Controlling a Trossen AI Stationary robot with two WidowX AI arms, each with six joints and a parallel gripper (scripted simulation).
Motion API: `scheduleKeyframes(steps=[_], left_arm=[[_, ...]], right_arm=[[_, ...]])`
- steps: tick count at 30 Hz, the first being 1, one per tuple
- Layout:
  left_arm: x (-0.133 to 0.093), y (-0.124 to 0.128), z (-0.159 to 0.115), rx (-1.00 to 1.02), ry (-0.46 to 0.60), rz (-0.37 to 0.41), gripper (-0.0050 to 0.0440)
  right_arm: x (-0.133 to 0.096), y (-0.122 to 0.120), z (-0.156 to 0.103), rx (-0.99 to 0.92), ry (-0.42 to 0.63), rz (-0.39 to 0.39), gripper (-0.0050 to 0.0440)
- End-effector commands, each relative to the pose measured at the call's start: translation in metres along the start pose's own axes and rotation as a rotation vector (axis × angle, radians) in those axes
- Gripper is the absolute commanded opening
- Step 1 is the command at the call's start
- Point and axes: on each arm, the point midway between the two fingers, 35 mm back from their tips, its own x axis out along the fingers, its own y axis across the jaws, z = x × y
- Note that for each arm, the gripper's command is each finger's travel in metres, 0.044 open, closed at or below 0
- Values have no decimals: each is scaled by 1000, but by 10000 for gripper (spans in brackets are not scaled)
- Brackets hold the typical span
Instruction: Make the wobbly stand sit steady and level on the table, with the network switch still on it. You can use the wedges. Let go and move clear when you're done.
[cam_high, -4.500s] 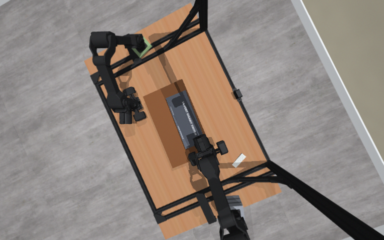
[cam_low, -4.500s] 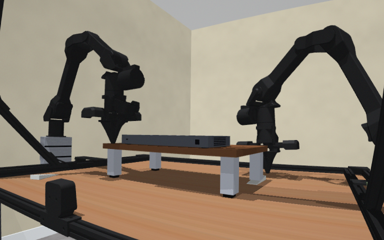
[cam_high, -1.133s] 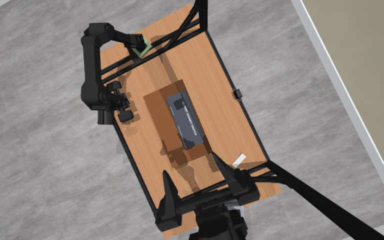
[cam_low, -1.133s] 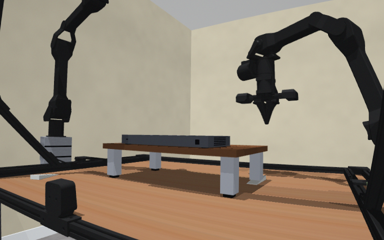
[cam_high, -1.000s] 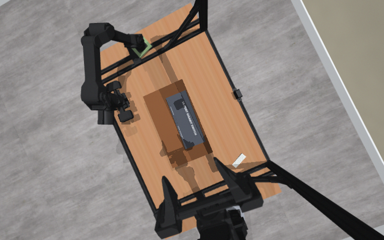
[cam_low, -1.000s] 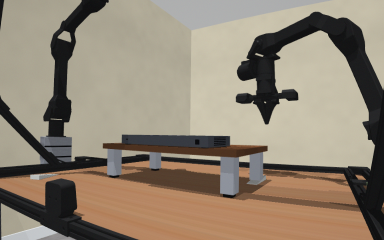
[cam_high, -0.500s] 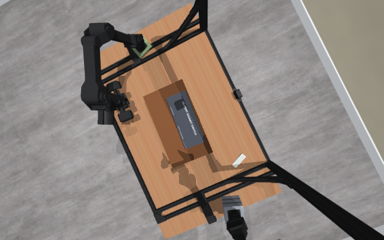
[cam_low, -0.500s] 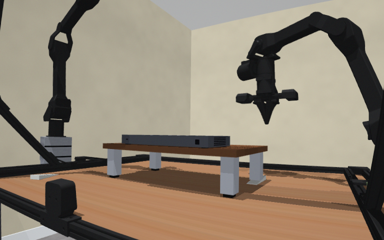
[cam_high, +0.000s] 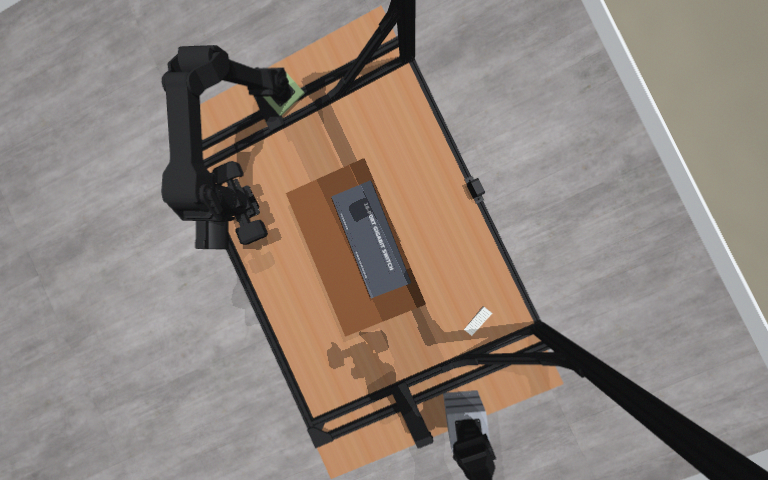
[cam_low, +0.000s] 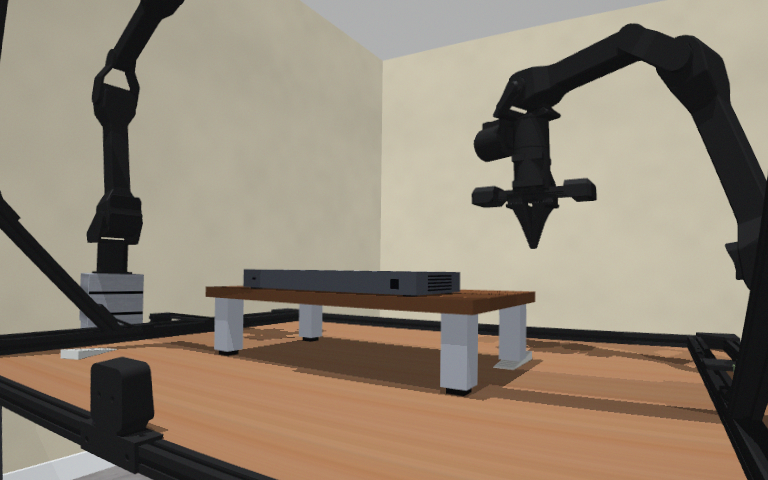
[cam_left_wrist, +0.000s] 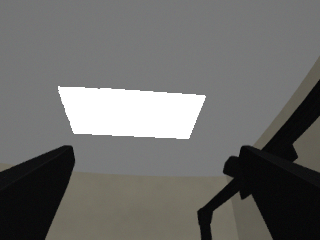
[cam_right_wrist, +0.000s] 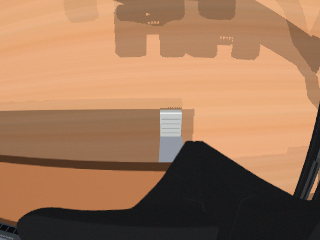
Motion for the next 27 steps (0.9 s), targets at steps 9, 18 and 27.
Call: scheduleKeyframes(steps=[9, 18, 27], left_arm=[[-16, -1, 118, 8, -343, -2, 440], [-26, -2, 142, 5, -410, -4, 440], [-56, -3, 219, 14, -652, -2, 440]], right_arm=[[0, 0, 0, 0, 0, 0, 0], [0, 0, 0, 0, 0, 0, 0], [0, 0, 0, 0, 0, 0, 0]])
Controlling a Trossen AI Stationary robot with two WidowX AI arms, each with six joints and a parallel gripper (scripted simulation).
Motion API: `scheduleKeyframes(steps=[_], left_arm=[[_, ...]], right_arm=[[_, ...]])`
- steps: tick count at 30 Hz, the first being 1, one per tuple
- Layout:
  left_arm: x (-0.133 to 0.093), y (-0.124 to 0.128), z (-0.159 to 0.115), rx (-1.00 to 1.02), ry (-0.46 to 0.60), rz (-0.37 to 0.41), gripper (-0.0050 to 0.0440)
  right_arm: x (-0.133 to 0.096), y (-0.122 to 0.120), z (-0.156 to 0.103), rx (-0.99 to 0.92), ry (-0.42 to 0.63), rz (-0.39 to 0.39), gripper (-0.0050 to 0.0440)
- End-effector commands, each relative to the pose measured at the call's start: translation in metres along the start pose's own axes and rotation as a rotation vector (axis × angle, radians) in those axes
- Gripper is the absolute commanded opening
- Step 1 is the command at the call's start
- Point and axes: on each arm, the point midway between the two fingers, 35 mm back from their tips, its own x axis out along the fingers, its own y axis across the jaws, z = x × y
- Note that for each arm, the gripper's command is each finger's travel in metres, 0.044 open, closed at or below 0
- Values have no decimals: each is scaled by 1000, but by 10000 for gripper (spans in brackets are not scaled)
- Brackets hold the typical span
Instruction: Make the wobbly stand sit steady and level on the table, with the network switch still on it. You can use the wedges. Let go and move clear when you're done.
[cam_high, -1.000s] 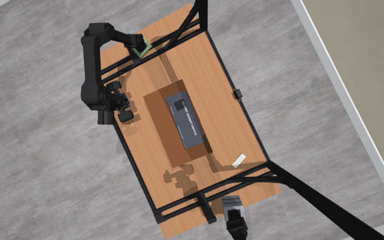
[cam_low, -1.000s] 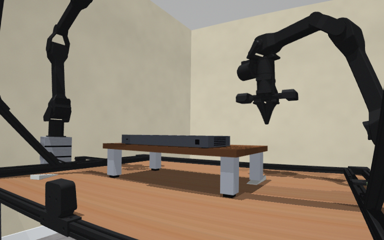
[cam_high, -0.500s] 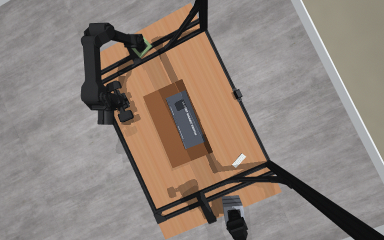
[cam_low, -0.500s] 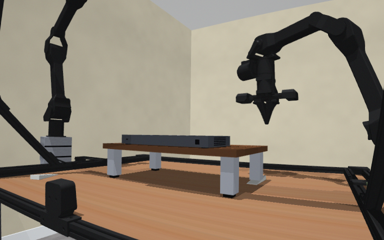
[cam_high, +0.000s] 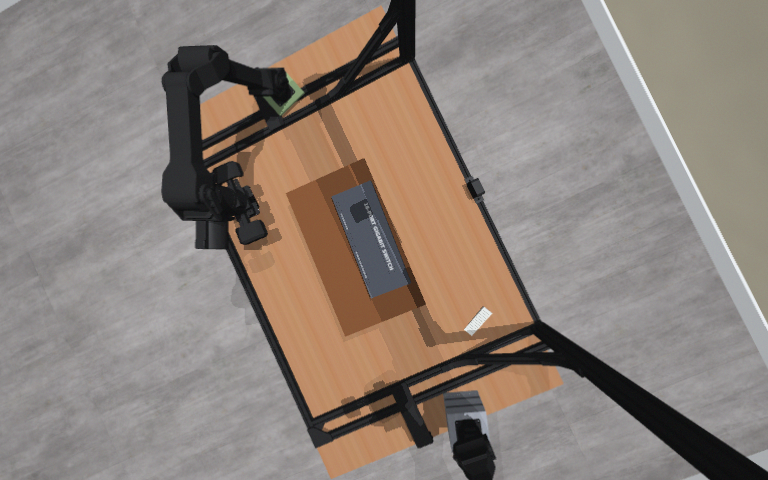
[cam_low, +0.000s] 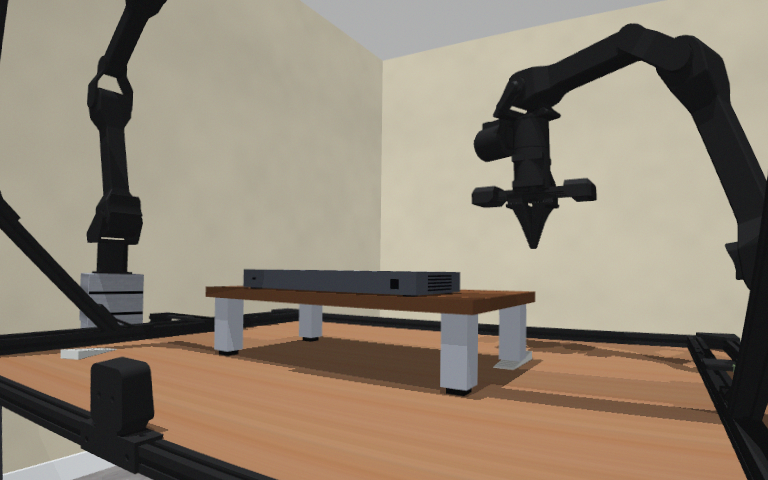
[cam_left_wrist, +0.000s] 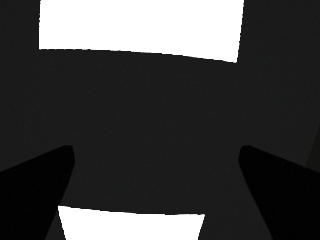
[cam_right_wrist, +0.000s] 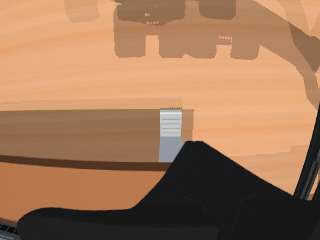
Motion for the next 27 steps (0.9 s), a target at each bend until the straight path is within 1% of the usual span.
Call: scheduleKeyframes(steps=[1, 6, 7, 17, 23, 27], left_arm=[[7, 0, 38, 8, -102, 2, 440], [7, 0, 38, 8, -102, 2, 440], [5, 0, 33, 19, -84, -2, 440], [7, 4, 38, 187, -101, -14, 440], [7, 4, 38, 187, -101, -14, 440], [-5, 14, -32, 178, 127, 3, 440]], right_arm=[[0, 0, 0, 0, 0, 0, 0], [0, 0, 0, 0, 0, 0, 0], [0, 0, 0, 0, 0, 0, 0], [0, 0, 0, 0, 0, 0, 0], [0, 0, 0, 0, 0, 0, 0], [0, 0, 0, 0, 0, 0, 0]])
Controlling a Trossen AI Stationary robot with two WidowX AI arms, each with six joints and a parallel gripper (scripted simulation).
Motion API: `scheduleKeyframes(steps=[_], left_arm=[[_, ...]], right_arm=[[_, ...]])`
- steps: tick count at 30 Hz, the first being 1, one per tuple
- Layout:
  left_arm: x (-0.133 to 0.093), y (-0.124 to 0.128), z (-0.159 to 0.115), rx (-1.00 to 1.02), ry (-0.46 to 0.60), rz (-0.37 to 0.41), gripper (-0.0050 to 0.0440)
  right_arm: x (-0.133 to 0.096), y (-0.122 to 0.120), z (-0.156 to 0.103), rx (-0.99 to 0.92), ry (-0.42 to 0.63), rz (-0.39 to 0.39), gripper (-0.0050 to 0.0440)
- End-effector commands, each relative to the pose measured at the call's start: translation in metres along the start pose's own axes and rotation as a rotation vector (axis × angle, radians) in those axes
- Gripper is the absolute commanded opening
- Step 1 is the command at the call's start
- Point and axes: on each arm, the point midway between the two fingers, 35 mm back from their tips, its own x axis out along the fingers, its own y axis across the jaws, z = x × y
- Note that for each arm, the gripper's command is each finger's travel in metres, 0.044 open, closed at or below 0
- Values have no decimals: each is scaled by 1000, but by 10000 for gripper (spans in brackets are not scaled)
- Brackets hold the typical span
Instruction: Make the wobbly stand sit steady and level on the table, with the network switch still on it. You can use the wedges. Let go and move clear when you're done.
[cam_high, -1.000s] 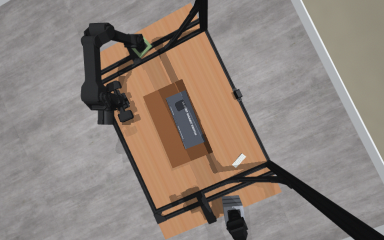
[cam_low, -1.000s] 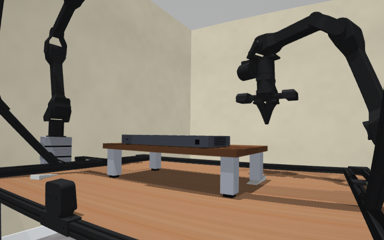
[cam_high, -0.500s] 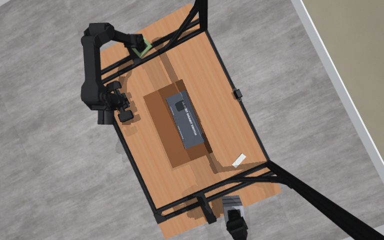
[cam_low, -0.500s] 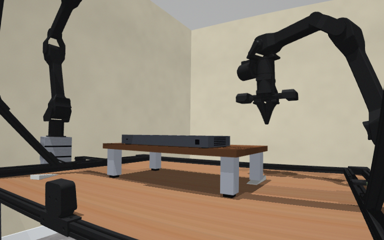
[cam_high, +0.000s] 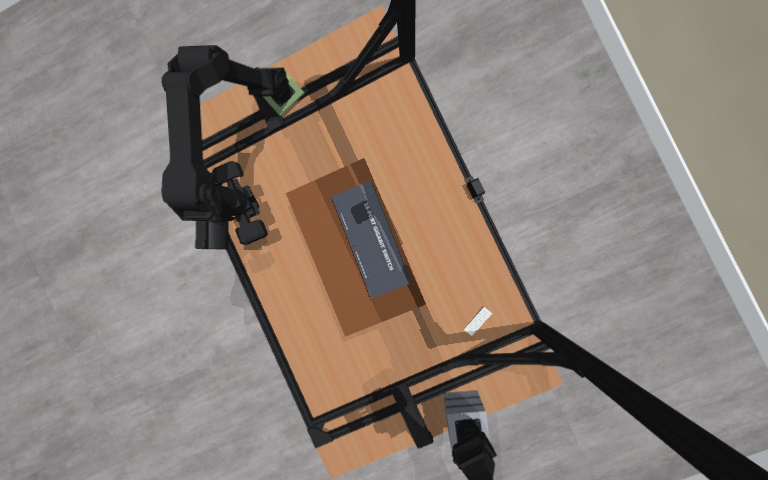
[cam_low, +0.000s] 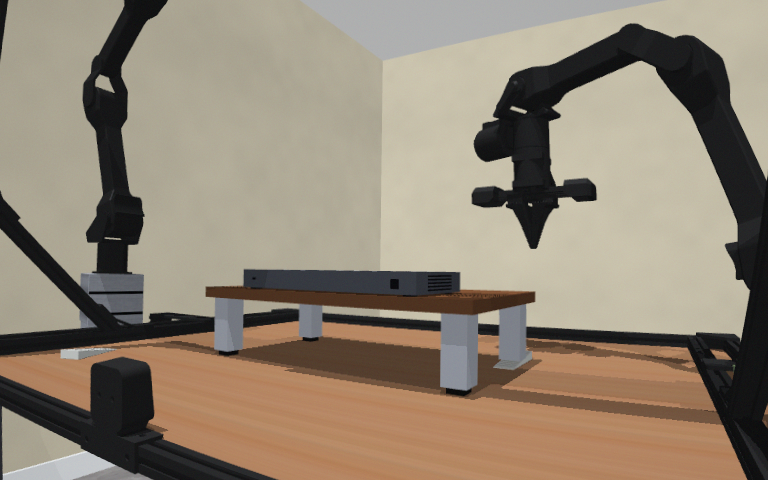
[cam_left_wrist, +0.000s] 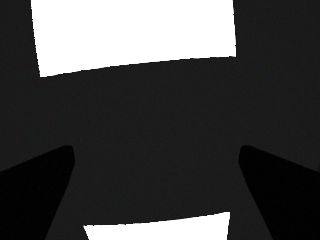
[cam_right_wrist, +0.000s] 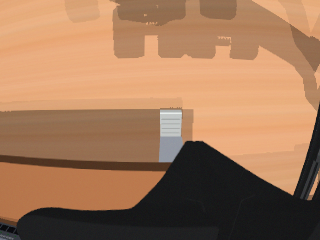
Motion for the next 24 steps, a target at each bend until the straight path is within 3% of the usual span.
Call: scheduleKeyframes(steps=[1, 7, 14, 24], left_arm=[[-17, -1, -70, 4, 214, -4, 440], [-64, -2, -160, 18, 553, -13, 440], [-67, -2, -169, 14, 559, -11, 440], [-186, -2, -280, 33, 1073, -28, 440]], right_arm=[[0, 0, 0, 0, 0, 0, 0], [0, 0, 0, 0, 0, 0, 0], [0, 0, 0, 0, 0, 0, 0], [0, 0, 0, 0, 0, 0, 0]])
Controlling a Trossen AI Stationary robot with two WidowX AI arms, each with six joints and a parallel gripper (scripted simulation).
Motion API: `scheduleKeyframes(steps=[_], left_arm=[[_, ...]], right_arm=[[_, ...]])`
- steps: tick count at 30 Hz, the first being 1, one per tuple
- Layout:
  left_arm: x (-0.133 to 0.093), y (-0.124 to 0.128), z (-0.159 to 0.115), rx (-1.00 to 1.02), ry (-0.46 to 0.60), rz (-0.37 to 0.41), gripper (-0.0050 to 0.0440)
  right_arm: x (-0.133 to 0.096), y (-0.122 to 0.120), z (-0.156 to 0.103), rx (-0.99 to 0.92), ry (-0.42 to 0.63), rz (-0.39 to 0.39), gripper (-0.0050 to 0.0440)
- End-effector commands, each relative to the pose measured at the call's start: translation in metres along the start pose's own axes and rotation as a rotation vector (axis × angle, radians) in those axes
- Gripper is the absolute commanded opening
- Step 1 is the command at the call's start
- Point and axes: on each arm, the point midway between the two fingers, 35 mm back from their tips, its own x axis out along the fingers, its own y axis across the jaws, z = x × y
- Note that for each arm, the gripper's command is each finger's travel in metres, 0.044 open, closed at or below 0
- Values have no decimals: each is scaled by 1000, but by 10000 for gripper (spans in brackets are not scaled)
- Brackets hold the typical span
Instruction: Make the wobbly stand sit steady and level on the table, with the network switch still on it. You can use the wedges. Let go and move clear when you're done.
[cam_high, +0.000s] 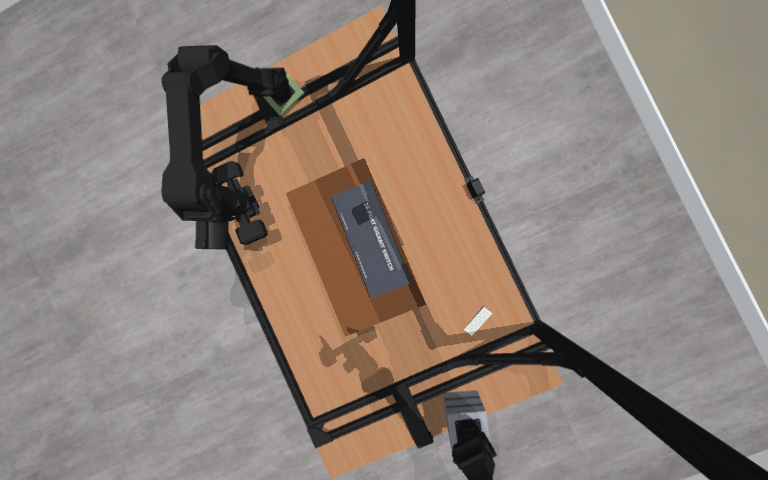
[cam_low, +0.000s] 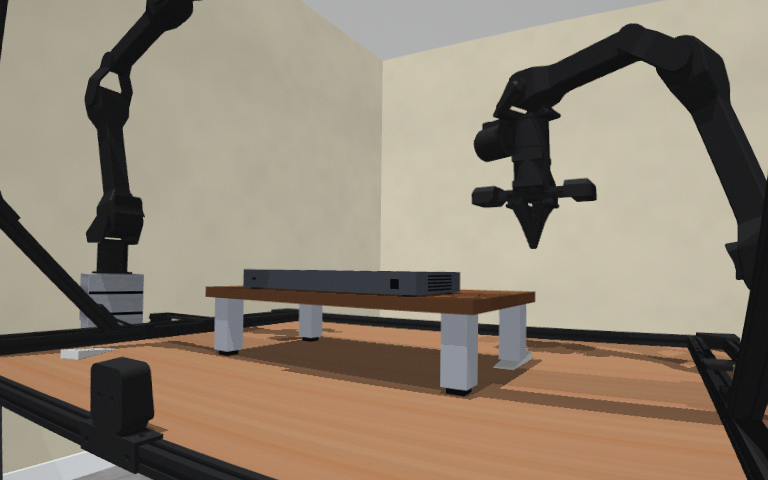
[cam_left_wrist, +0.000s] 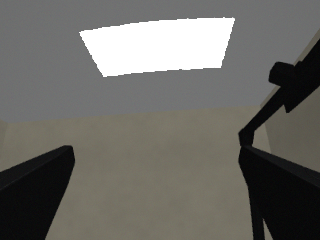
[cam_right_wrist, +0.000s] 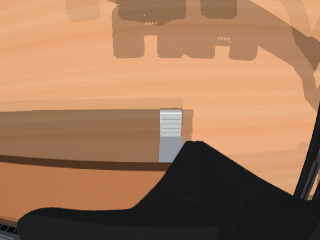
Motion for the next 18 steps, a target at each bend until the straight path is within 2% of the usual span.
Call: scheduleKeyframes(steps=[1, 7, 12, 17, 18], left_arm=[[-4, -2, -64, 12, 180, -6, 440], [-2, -2, -65, 6, 187, -6, 440], [-21, -4, -141, 16, 429, -15, 440], [-54, -5, -211, 25, 671, -26, 440], [-54, -5, -211, 25, 671, -26, 440]], right_arm=[[0, 0, 0, 0, 0, 0, 0], [0, 0, 0, 0, 0, 0, 0], [0, 0, 0, 0, 0, 0, 0], [0, 0, 0, 0, 0, 0, 0], [0, 0, 0, 0, 0, 0, 0]])
